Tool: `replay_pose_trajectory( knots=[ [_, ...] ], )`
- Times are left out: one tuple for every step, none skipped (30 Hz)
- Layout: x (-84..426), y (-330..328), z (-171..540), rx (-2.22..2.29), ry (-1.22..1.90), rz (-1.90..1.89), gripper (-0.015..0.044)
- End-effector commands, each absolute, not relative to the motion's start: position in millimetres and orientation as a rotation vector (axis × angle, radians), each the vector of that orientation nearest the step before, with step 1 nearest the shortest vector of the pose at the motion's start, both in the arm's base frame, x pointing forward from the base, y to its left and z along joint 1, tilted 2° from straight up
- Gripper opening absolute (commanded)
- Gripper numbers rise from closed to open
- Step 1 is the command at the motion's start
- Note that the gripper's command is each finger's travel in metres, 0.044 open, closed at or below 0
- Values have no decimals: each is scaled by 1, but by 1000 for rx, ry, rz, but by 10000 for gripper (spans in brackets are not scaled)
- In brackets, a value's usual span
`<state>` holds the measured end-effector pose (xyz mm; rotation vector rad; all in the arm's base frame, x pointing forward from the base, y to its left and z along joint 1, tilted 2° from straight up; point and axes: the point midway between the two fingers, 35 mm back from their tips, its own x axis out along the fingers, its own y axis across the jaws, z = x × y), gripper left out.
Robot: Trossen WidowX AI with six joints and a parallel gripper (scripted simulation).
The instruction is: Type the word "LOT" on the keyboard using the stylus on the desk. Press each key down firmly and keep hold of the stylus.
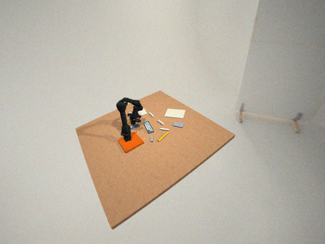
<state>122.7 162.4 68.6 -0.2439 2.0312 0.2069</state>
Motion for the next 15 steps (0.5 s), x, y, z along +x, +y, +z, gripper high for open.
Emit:
replay_pose_trajectory(
  knots=[
    [122,162,64,-245,2038,211,150],
    [122,162,63,-245,2038,211,150],
    [122,162,63,-245,2038,211,150],
    [122,162,62,-245,2038,211,150],
    [122,162,61,-245,2038,211,150],
    [122,162,60,-245,2038,211,150],
    [122,162,59,-245,2038,211,150],
    [122,162,59,-245,2038,211,150],
    [122,162,58,-245,2038,211,150],
    [122,162,57,-245,2038,211,150],
    [122,162,56,-245,2038,211,150],
    [122,162,56,-245,2038,211,150],
    [122,162,55,-245,2038,211,150],
    [122,162,54,-245,2038,211,150],
    [122,162,53,-245,2038,211,150]
  ],
)
